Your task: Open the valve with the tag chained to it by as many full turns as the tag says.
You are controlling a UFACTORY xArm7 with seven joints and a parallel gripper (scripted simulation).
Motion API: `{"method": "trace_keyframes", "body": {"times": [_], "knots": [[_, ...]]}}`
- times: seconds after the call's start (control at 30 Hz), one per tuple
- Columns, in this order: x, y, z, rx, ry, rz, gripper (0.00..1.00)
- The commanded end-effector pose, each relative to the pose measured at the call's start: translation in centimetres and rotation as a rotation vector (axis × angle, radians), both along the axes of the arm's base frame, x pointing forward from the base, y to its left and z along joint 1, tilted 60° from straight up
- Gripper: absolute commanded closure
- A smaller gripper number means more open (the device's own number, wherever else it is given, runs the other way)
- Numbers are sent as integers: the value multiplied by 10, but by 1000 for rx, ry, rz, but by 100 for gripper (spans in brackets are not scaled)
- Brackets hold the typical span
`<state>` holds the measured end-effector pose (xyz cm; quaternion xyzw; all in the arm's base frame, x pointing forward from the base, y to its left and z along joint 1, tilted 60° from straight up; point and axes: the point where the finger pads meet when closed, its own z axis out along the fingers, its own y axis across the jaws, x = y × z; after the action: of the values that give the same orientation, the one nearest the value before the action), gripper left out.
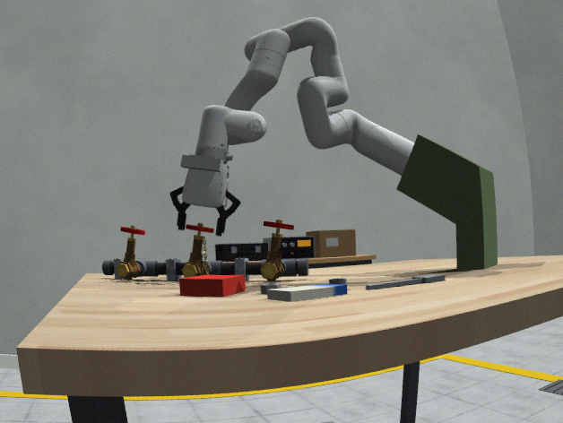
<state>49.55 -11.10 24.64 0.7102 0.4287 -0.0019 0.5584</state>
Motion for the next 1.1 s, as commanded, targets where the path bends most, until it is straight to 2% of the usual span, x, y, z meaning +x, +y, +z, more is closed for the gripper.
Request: {"method": "trace_keyframes", "body": {"times": [0.0, 0.03, 0.1, 0.13, 0.23, 0.6, 0.67, 0.7, 0.8, 1.07], "knots": [[1, 2, 1, 125, -228, -102, 0], [1, 2, 1, 150, -266, -120, 0], [1, 2, 1, 150, -266, -120, 0], [1, 2, 1, 218, -380, -173, 0], [1, 2, 1, 272, -459, -210, 0], [1, 1, 1, 546, -877, -406, 0], [1, 1, 1, 546, -877, -406, 0], [1, 1, 1, 618, -989, -459, 0], [1, 1, 1, 672, -1067, -497, 0], [1, 1, 1, 870, -1369, -642, 0]]}}
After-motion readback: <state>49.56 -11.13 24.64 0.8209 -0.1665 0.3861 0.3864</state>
